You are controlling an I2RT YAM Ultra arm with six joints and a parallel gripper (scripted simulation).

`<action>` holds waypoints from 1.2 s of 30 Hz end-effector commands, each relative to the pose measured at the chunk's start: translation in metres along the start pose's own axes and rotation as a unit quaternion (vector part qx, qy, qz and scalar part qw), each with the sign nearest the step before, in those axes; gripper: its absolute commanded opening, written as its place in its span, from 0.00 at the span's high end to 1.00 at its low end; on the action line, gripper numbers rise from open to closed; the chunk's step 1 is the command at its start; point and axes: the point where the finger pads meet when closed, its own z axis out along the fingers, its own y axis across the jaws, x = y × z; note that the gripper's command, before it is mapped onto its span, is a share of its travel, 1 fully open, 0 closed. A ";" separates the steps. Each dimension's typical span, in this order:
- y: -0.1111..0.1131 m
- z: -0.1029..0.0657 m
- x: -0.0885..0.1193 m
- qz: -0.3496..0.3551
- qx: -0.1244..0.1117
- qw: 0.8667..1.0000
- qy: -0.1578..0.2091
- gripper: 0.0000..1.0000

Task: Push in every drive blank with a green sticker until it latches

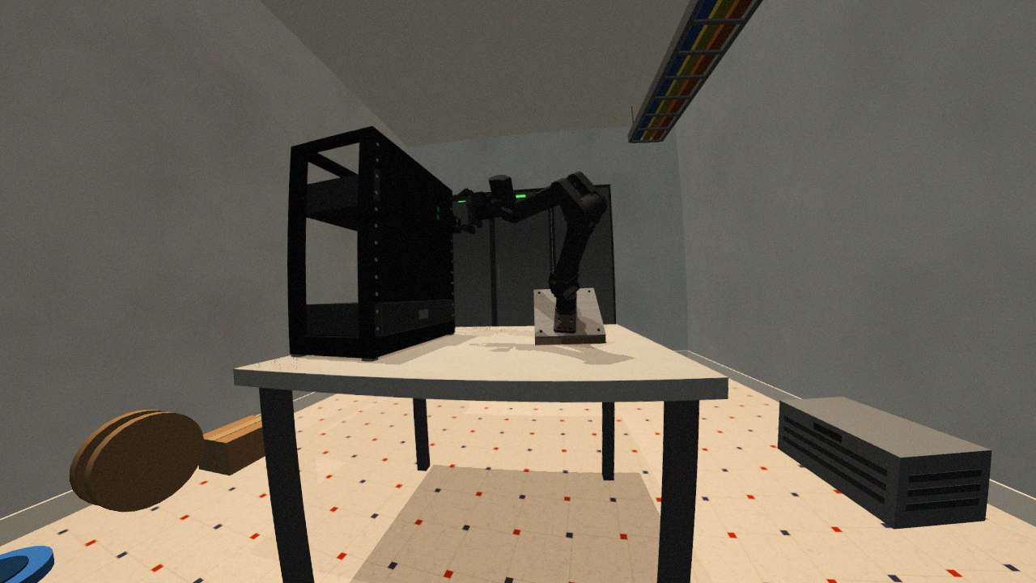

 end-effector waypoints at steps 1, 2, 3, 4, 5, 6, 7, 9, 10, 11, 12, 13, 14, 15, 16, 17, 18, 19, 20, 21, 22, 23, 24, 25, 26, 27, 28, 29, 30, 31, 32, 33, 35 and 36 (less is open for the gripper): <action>0.000 -0.002 0.030 0.004 0.003 1.000 0.008 0.00; 0.000 -0.002 0.037 0.004 0.003 1.000 0.008 0.00; -0.001 -0.002 0.045 0.004 0.003 1.000 0.008 0.00; -0.001 -0.003 0.054 0.004 0.003 1.000 0.008 0.00; -0.001 -0.003 0.054 0.004 0.003 1.000 0.008 0.00; -0.001 -0.003 0.054 0.004 0.003 1.000 0.008 0.00; -0.010 -0.001 0.058 -0.003 0.010 1.000 0.003 0.00; -0.019 -0.001 0.072 -0.011 0.015 1.000 -0.001 0.00; -0.019 -0.001 0.080 -0.011 0.015 1.000 -0.001 0.00; -0.020 -0.001 0.089 -0.011 0.015 1.000 -0.001 0.00; -0.020 -0.001 0.097 -0.010 0.015 1.000 -0.001 0.00; -0.020 -0.001 0.105 -0.009 0.015 1.000 -0.001 0.00; -0.021 -0.001 0.112 -0.009 0.015 1.000 -0.001 0.00; -0.021 -0.001 0.119 -0.008 0.015 1.000 -0.001 0.00; -0.021 -0.001 0.125 -0.008 0.015 1.000 -0.001 0.00; -0.022 -0.001 0.130 -0.007 0.015 1.000 -0.001 0.00; -0.022 -0.001 0.134 -0.007 0.015 1.000 -0.001 0.00; -0.022 -0.001 0.138 -0.007 0.015 1.000 -0.001 0.00; -0.022 -0.001 0.140 -0.007 0.015 1.000 -0.001 0.00; -0.022 -0.001 0.142 -0.007 0.015 1.000 -0.001 0.00; -0.022 -0.001 0.142 -0.007 0.015 1.000 -0.001 0.00; -0.022 -0.001 0.142 -0.007 0.015 1.000 -0.001 0.00; -0.030 -0.004 0.133 -0.018 0.022 1.000 -0.006 0.00; -0.027 -0.003 0.138 -0.014 0.019 1.000 -0.004 0.00; -0.026 -0.002 0.140 -0.011 0.018 1.000 -0.003 0.00; -0.025 -0.002 0.141 -0.011 0.018 1.000 -0.003 0.00; -0.025 -0.002 0.141 -0.011 0.018 1.000 -0.003 0.00; -0.025 -0.002 0.141 -0.011 0.018 1.000 -0.003 0.00; -0.025 -0.002 0.141 -0.011 0.018 1.000 -0.003 0.00; -0.026 -0.002 0.141 -0.011 0.018 1.000 -0.001 0.00; -0.026 -0.002 0.141 -0.011 0.019 1.000 -0.001 0.00; -0.024 -0.002 0.143 -0.007 0.017 1.000 0.001 0.00; -0.024 -0.002 0.143 -0.005 0.016 1.000 0.002 0.00; -0.024 -0.002 0.143 -0.005 0.016 1.000 0.002 0.00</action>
